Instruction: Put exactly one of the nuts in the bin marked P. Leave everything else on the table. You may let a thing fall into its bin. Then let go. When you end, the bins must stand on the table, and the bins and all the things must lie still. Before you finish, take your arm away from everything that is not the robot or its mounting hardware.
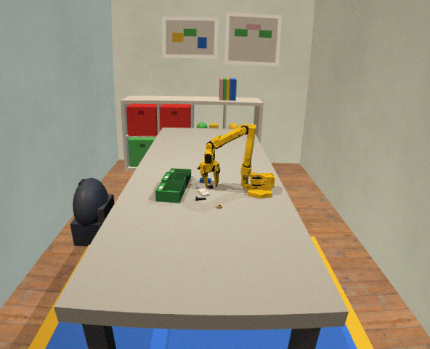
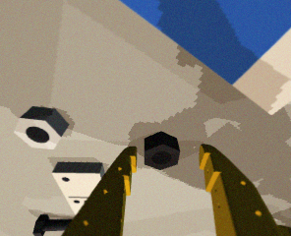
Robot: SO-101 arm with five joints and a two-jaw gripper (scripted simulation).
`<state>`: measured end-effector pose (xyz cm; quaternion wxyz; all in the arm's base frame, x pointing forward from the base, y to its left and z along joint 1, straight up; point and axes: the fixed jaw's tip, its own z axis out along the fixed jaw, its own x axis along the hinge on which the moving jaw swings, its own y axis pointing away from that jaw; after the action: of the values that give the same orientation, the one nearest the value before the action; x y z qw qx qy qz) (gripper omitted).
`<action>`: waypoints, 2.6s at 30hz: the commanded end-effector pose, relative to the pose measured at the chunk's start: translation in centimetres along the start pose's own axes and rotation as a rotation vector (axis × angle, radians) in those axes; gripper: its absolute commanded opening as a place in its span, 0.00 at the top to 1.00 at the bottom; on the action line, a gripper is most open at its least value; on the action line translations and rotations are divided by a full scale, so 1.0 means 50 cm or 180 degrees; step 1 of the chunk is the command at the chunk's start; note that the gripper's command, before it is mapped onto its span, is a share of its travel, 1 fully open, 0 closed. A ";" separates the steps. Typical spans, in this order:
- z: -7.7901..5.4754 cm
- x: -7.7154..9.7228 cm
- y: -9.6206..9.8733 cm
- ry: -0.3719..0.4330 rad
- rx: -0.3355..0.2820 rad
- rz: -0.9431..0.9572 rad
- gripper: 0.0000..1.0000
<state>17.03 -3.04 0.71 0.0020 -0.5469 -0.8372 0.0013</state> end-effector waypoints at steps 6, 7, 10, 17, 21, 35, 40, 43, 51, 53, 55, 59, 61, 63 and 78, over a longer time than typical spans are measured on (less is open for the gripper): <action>-0.003 -0.006 0.002 -0.0034 -0.0053 0.0045 0.88; -0.003 -0.006 0.002 -0.0034 -0.0053 0.0045 0.89; -0.003 -0.006 0.002 -0.0034 -0.0053 0.0045 0.92; -0.003 -0.006 0.002 -0.0034 -0.0053 0.0045 0.96; -0.003 -0.006 0.002 -0.0034 -0.0053 0.0045 0.98; -0.003 -0.006 0.002 -0.0034 -0.0053 0.0045 1.00; -0.003 -0.006 0.002 -0.0034 -0.0053 0.0045 1.00; -0.003 -0.006 0.002 -0.0034 -0.0053 0.0045 1.00; -0.003 -0.006 0.002 -0.0034 -0.0053 0.0045 1.00; -0.004 -0.006 0.002 -0.0034 -0.0053 0.0045 1.00; -0.006 -0.007 0.002 -0.0034 -0.0053 0.0045 1.00; -0.018 -0.008 0.002 -0.0034 -0.0053 0.0045 1.00; -0.027 -0.008 0.002 -0.0034 -0.0053 0.0045 1.00; -0.037 -0.008 0.002 -0.0034 -0.0053 0.0045 1.00; -0.094 -0.006 -0.006 -0.0035 -0.0053 0.0045 1.00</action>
<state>16.29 -3.09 4.05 0.0186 -0.5505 -0.8346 0.0077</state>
